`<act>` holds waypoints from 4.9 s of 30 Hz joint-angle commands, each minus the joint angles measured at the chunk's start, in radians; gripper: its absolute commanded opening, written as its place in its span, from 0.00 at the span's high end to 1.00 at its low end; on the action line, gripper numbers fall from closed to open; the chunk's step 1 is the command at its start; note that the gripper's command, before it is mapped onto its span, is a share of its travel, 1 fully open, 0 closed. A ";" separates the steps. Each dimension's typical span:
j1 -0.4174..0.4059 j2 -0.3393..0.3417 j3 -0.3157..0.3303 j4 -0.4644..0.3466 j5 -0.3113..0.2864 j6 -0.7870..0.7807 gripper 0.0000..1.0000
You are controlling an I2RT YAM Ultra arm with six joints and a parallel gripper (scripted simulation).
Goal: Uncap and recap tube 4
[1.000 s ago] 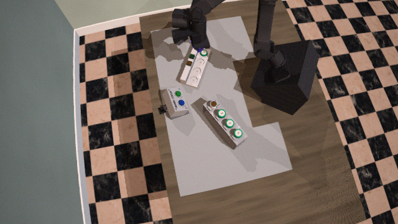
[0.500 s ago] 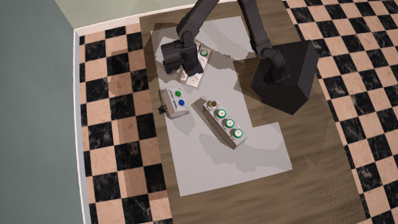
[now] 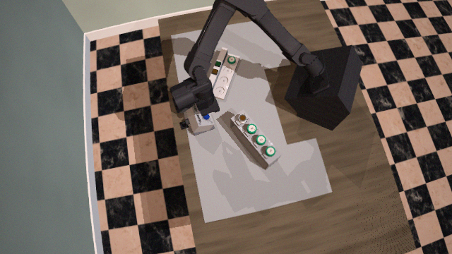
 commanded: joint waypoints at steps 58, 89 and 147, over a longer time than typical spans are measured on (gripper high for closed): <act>0.011 0.048 0.027 0.054 0.017 0.037 1.00; 0.019 0.055 0.037 0.046 0.021 0.046 1.00; -0.009 0.075 0.025 0.097 0.008 0.014 1.00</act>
